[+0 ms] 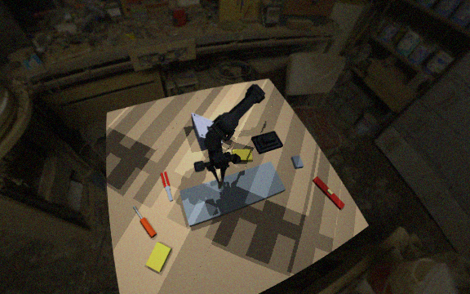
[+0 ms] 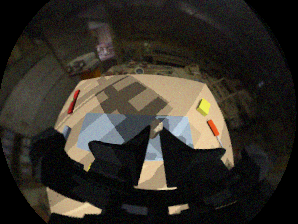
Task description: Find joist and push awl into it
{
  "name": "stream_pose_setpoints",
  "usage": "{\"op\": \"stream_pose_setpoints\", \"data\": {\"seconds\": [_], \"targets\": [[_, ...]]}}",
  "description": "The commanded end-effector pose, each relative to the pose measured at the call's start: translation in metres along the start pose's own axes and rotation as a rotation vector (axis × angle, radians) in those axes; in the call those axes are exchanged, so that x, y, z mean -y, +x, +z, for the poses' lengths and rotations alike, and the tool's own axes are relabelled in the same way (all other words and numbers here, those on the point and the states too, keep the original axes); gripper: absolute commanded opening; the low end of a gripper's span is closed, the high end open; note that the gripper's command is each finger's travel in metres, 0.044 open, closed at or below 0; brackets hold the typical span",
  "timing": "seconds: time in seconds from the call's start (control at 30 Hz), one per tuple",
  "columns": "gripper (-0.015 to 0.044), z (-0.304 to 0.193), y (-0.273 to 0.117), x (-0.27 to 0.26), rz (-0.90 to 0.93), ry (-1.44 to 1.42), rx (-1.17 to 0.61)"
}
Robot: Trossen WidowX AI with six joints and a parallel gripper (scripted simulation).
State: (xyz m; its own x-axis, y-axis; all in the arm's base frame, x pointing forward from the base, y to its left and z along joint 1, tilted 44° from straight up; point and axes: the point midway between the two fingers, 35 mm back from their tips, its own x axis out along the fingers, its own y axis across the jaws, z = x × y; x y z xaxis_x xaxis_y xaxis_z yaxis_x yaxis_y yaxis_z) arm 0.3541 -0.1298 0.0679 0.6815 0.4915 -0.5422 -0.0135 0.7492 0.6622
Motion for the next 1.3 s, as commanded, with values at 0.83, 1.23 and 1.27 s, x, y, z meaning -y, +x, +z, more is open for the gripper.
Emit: {"op": "stream_pose_setpoints", "data": {"seconds": [0.83,1.23,1.27], "targets": [[0.0000,-0.001,0.010,-0.012,0.072,-0.033,0.007],[0.0000,-0.007,0.016,-0.012,0.072,-0.033,0.007],[0.0000,-0.007,0.016,-0.012,0.072,-0.033,0.007]]}}
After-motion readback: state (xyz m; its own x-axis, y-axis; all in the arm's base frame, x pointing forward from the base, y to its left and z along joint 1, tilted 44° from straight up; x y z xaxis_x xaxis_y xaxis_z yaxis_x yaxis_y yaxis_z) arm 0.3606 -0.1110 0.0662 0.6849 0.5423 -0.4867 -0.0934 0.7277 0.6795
